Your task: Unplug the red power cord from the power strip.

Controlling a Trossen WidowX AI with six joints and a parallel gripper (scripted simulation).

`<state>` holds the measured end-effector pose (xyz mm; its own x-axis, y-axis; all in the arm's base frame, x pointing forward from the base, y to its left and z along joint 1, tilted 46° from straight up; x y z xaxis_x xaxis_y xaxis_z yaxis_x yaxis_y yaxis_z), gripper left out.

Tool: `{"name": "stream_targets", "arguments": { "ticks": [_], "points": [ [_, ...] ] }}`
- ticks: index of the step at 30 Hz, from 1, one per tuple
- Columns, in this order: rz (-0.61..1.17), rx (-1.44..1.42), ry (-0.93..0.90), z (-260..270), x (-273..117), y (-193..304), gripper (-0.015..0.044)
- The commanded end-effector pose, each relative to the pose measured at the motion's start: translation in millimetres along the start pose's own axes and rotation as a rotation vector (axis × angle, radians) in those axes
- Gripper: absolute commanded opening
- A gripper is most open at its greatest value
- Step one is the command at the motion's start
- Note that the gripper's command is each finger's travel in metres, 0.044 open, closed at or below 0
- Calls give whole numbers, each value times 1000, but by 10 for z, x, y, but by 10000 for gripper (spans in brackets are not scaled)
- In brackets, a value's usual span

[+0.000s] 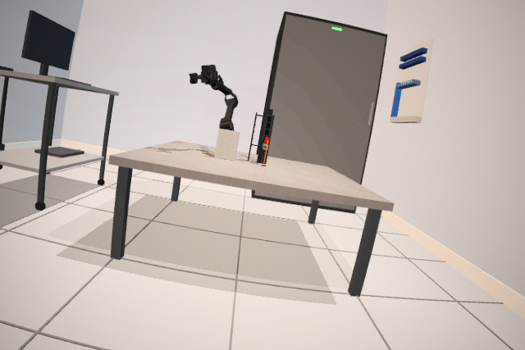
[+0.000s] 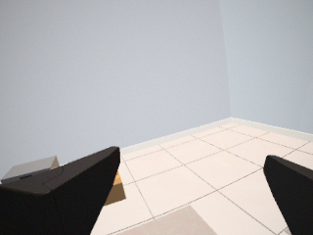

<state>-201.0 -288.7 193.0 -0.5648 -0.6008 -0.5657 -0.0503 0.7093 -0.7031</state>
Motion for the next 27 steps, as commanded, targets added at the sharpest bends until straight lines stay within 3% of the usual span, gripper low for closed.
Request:
{"name": "stream_targets", "arguments": {
  "ticks": [1, 9, 18, 27],
  "points": [
    [1, 0, -4, 12, 2, -2, 374],
    [99, -31, -289, 854, 16, -54, 164],
    [360, -122, -682, 2090, -294, 64, 160],
    [737, -300, -926, 3101, -1011, 463, 160]
  ]
}}
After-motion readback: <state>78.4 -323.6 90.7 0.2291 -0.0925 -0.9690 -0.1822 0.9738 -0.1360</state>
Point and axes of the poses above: the point midway between the two fingers, 35 mm back from their tips, its own x axis out along the fingers, its own z axis across the jaws, y = z × x, the point moved 7 cm from there along -x, back along the fingers, and after that the axes turned 15 degrees about -x, right-handed, at the moved point
